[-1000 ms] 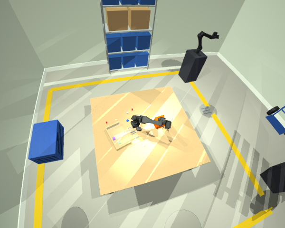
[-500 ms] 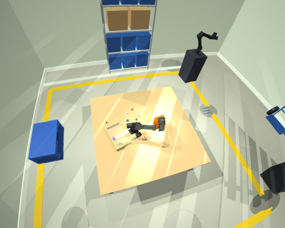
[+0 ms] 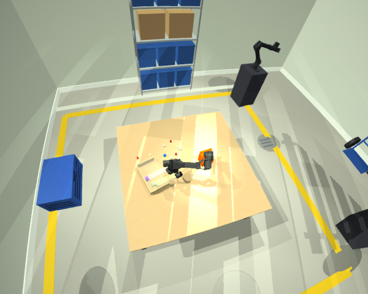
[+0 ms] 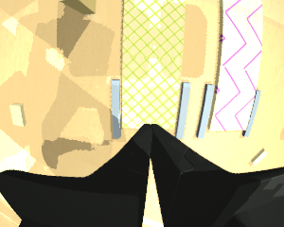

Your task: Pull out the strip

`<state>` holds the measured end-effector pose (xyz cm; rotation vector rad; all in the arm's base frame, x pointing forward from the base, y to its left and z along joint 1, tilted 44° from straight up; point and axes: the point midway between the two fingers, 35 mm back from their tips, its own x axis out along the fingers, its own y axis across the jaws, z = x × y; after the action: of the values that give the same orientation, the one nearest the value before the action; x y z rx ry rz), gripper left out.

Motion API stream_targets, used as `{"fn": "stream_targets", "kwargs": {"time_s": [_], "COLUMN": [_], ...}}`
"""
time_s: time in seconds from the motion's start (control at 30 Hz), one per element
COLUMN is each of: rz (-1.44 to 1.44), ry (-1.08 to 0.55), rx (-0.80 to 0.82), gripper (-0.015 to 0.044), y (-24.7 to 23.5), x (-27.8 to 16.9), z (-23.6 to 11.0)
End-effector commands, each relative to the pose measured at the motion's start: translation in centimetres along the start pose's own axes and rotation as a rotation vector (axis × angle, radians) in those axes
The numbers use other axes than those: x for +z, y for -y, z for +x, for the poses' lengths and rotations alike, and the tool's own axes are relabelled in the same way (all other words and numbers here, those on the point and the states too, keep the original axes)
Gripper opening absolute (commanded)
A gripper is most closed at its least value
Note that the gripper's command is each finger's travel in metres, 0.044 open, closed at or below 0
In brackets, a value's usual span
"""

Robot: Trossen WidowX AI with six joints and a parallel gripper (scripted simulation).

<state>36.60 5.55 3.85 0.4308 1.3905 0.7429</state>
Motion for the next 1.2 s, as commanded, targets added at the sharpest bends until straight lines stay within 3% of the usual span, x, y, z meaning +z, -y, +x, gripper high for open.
{"fn": "stream_targets", "kwargs": {"time_s": [0.0, 1.17], "rz": [0.010, 0.010], "ry": [-0.015, -0.014], "rx": [0.002, 0.006], "gripper": [0.0000, 0.0000], "y": [0.2, 0.4], "x": [-0.3, -0.6], "z": [1.2, 6.3]}}
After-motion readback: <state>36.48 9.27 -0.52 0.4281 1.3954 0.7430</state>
